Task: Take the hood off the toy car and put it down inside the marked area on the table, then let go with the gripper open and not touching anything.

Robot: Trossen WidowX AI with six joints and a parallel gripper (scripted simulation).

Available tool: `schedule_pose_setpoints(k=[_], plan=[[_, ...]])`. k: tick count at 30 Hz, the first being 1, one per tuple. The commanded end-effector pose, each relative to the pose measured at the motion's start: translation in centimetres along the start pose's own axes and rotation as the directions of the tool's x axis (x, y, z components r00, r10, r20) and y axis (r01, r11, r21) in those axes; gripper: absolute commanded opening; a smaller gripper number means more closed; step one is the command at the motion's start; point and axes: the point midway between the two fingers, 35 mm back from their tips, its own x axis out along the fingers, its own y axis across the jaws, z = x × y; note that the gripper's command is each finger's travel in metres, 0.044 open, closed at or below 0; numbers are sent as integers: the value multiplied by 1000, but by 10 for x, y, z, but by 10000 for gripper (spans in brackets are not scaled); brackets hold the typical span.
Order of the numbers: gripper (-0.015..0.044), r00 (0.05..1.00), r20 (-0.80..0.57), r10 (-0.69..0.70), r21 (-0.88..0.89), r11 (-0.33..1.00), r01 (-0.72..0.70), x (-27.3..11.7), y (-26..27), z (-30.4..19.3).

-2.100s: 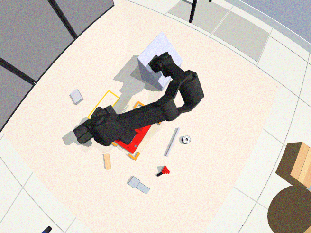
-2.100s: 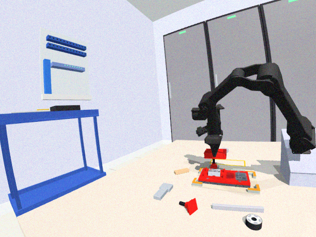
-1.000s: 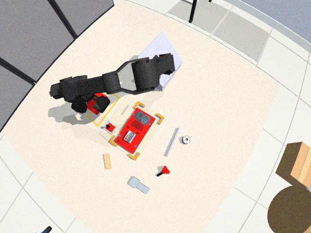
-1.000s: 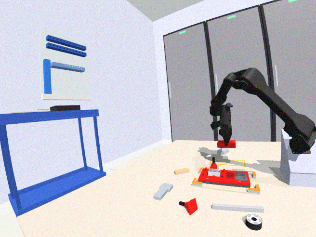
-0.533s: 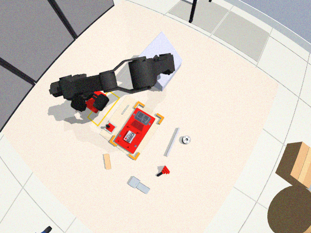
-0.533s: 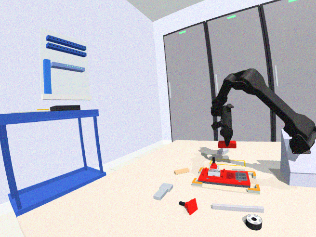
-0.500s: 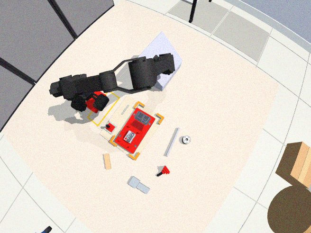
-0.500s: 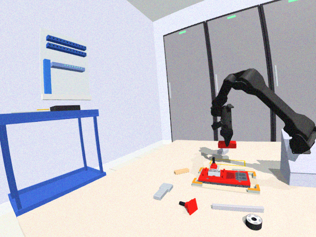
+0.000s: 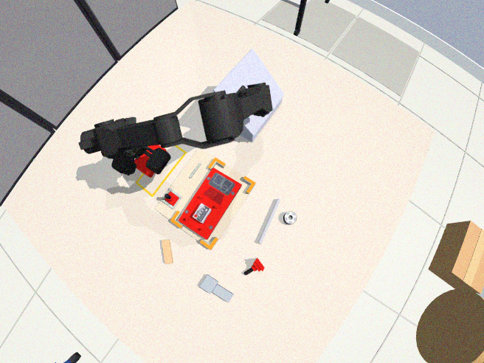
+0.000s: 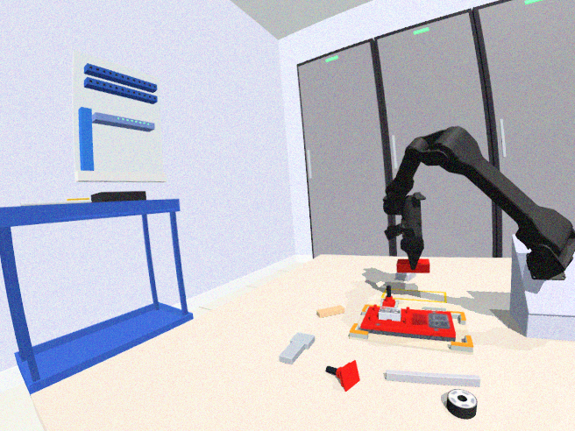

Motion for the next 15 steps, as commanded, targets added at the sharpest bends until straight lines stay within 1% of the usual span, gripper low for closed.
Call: schedule_pose_setpoints(k=[1,15], plan=[[0,1000,2,2,4,1000,-2,3,0,0],[0,1000,3,2,4,1000,-2,12,0,1]])
